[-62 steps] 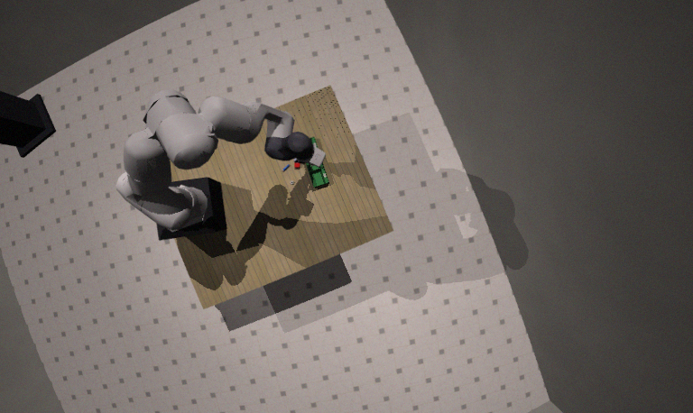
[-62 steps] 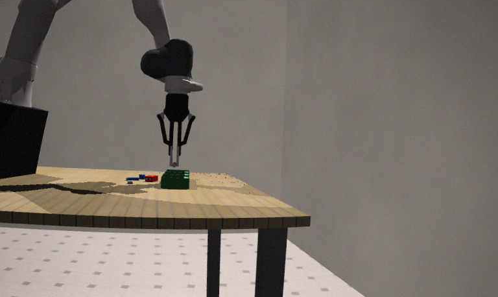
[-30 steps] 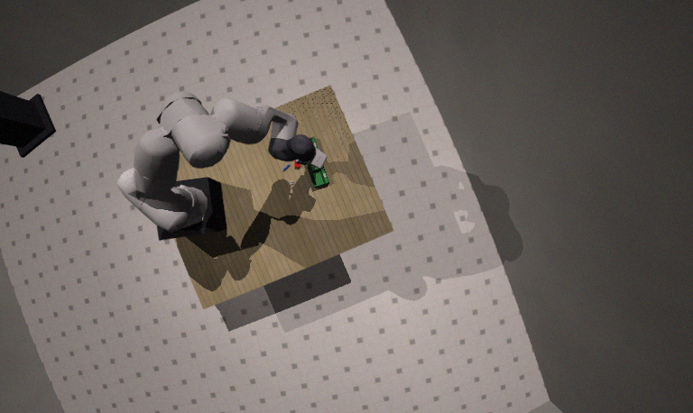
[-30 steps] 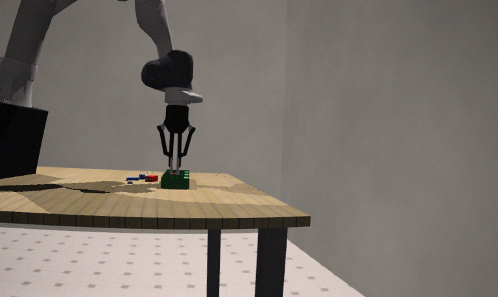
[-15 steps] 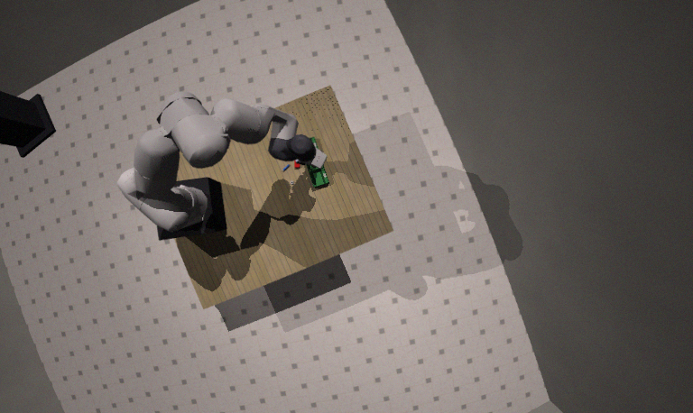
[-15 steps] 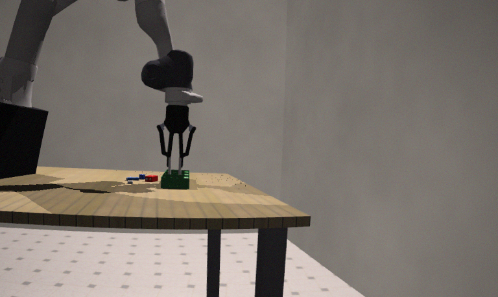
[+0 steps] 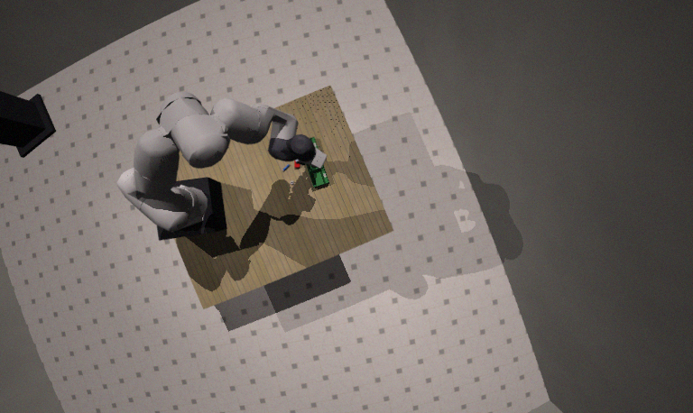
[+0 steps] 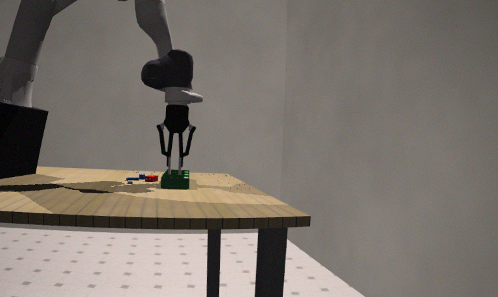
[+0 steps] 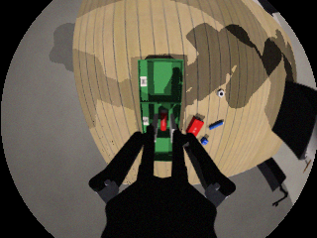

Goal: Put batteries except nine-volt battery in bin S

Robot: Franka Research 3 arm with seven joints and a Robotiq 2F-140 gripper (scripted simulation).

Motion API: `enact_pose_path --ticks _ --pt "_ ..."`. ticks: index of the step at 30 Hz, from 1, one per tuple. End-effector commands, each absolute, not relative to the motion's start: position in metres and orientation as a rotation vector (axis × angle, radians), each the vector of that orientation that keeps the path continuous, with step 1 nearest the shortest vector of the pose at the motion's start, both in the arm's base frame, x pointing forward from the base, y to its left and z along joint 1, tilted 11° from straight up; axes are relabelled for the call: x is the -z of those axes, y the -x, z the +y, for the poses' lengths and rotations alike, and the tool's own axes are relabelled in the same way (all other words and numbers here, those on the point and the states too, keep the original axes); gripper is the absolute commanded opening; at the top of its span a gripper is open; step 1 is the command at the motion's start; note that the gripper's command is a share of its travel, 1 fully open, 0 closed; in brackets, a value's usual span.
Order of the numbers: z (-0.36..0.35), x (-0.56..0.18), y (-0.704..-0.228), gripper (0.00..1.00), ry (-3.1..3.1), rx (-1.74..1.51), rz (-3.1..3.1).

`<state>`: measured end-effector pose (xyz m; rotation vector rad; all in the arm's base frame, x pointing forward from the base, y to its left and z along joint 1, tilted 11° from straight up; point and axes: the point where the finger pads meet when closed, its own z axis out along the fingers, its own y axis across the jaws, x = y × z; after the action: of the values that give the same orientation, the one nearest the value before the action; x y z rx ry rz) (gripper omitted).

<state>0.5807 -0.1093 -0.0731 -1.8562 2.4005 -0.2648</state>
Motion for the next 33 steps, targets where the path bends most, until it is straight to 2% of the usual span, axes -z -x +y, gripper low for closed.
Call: enact_pose_path --ticks 1,33 --pt "-0.109 0.068 -0.581 0.17 1.86 0.267 2.396" --pt "-0.107 0.038 -0.575 0.17 1.86 0.267 2.396"
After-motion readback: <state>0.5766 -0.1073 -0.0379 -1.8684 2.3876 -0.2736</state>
